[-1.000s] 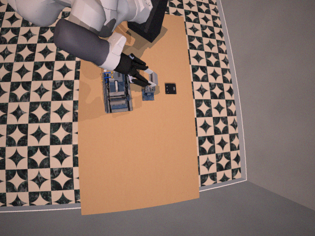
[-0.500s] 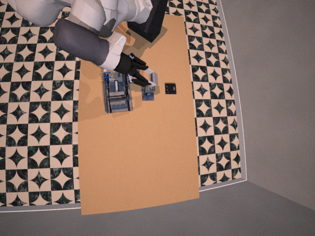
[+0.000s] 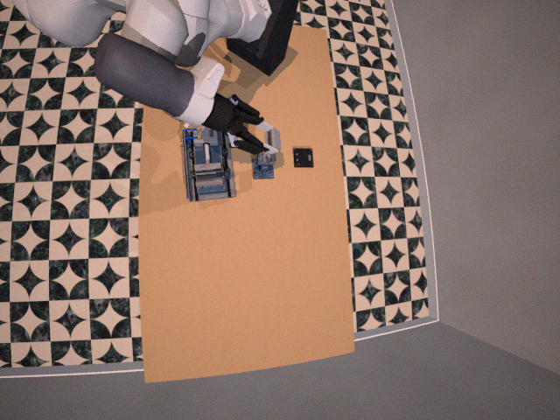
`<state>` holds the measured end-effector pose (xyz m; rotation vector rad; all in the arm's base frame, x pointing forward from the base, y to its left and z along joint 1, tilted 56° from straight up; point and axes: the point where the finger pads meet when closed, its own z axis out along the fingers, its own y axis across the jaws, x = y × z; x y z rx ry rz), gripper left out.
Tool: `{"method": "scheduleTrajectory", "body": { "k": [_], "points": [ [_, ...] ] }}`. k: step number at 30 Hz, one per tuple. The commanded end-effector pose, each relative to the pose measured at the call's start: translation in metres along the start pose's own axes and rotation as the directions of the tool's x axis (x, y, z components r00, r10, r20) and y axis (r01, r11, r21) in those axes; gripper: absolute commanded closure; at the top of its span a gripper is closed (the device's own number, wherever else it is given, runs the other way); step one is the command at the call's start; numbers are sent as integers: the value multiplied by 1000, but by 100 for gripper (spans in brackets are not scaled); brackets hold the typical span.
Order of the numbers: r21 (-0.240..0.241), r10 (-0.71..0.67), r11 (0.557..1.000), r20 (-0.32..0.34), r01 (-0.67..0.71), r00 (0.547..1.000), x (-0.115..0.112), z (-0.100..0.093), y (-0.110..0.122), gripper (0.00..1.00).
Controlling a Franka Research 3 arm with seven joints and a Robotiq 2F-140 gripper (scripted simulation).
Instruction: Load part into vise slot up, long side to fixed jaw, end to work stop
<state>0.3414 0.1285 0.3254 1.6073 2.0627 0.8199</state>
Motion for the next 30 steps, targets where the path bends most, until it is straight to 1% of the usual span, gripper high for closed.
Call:
{"method": "scheduleTrajectory", "body": {
  "k": [1, 21, 30],
  "points": [
    [-1, 6, 1000, -1, -6, 1000, 0, -1, 1, 100],
    [-2, 10, 1000, 1, -10, 1000, 0, -1, 1, 100],
    [-13, 59, 998, 21, -59, 998, -8, -5, 5, 100]
  ]
}}
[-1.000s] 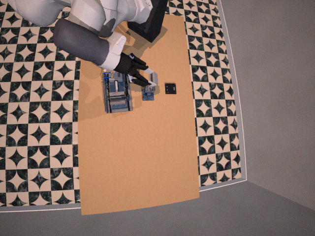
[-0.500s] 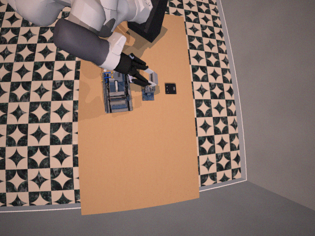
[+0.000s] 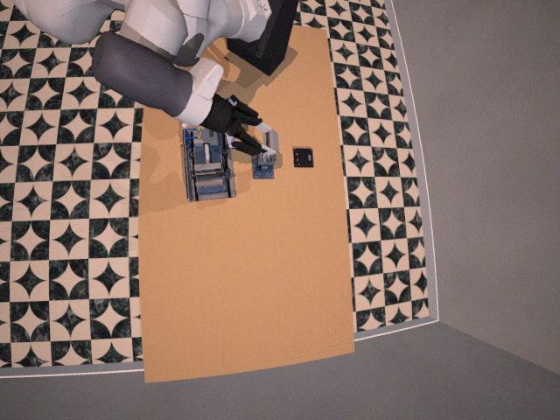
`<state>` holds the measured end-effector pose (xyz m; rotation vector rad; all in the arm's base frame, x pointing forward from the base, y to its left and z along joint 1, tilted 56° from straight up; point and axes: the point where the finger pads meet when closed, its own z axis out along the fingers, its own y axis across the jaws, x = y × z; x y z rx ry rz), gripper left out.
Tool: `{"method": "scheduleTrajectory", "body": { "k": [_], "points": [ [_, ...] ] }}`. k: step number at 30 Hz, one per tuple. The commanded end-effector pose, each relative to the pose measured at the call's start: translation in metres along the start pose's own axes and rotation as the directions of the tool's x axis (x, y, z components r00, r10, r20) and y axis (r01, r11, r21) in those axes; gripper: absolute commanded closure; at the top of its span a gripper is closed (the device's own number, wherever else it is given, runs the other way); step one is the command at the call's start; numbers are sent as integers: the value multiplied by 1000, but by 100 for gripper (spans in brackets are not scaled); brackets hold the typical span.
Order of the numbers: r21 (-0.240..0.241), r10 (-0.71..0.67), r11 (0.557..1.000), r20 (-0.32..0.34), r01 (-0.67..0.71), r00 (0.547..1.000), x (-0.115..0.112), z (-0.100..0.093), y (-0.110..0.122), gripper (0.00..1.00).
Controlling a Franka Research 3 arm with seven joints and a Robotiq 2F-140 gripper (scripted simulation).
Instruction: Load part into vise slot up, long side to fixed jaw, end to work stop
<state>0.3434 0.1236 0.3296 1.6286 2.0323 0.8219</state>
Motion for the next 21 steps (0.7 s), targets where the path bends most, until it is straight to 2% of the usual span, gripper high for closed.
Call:
{"method": "scheduleTrajectory", "body": {
  "k": [1, 11, 19, 21],
  "points": [
    [-6, 48, 999, 11, -48, 999, -4, -3, 3, 100],
    [-38, 166, 986, 59, -164, 984, -21, -12, 12, 100],
    [-103, 342, 938, 121, -331, 932, -48, -27, 25, 100],
    [-103, 342, 938, 121, -331, 932, -48, -27, 25, 100]
  ]
}}
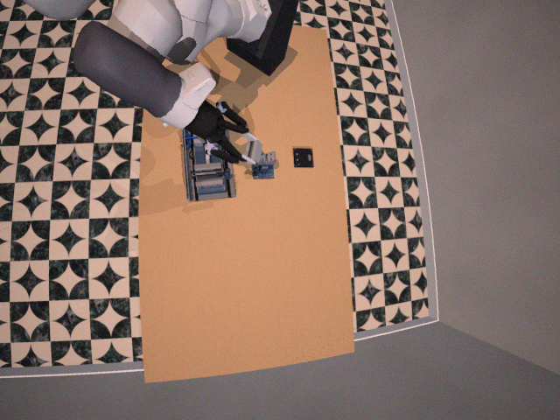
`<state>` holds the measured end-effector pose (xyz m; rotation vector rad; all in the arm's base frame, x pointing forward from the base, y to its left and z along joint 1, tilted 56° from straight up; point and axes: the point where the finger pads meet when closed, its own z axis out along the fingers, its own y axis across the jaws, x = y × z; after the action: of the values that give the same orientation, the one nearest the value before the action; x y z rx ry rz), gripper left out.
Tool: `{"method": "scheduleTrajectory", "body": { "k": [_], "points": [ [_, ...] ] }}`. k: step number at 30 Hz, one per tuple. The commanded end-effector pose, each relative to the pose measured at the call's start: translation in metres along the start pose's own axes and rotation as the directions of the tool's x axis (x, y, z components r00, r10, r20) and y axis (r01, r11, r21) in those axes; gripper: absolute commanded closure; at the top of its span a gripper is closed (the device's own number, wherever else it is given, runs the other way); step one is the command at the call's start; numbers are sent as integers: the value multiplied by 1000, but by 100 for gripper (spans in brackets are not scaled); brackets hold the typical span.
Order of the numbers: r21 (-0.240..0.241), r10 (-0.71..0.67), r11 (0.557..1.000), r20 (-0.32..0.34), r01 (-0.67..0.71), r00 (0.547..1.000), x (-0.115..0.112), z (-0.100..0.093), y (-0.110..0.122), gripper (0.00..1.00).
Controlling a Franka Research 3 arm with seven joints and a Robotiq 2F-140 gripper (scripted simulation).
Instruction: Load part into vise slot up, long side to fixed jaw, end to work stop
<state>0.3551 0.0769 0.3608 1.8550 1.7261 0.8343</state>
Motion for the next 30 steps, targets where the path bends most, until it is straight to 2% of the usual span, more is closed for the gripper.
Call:
{"method": "scheduleTrajectory", "body": {
  "k": [1, 9, 14, 17, 30],
  "points": [
    [-14, 134, 991, 22, -133, 991, -4, -4, 5, 100],
    [-76, 298, 953, 83, -293, 951, -26, -15, 20, 100],
    [-125, 404, 912, 116, -390, 908, -41, -23, 28, 100],
    [-129, 411, 909, 119, -397, 904, -42, -23, 29, 100],
    [-282, 659, 745, 167, -605, 734, -78, -44, 46, 100]
  ]
}}
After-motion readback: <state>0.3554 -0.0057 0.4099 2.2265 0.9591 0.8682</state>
